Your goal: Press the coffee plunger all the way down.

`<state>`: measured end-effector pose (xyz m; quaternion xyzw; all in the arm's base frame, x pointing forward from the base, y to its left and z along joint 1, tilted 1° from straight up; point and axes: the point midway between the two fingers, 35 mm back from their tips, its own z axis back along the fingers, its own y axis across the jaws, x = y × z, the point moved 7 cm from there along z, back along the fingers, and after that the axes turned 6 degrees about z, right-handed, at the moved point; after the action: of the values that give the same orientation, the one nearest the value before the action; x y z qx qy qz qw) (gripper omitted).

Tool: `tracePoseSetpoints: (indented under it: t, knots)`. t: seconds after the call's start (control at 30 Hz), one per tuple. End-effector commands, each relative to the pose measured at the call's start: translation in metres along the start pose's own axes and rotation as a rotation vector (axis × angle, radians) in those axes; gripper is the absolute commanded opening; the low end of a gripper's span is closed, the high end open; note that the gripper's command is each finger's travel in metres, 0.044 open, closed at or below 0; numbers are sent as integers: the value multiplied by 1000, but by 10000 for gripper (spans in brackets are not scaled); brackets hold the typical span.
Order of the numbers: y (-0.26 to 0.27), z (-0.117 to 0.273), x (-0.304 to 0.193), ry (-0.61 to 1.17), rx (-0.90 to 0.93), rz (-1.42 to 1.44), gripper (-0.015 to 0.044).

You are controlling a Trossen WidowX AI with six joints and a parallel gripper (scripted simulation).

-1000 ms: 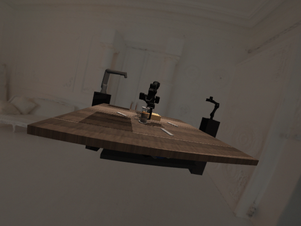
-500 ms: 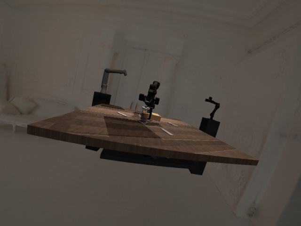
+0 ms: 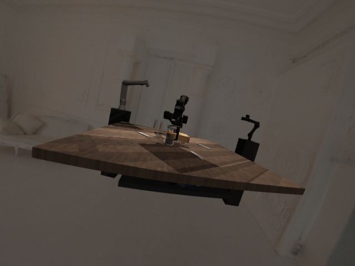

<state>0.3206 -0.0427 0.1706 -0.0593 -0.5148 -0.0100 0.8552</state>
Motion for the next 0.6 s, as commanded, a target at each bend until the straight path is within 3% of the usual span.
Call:
tracePoseSetpoints:
  t: [0.0, 0.57]
  knots:
    - [1, -3, -5, 24, 1, -6, 115]
    - [0, -5, -2, 24, 1, -6, 115]
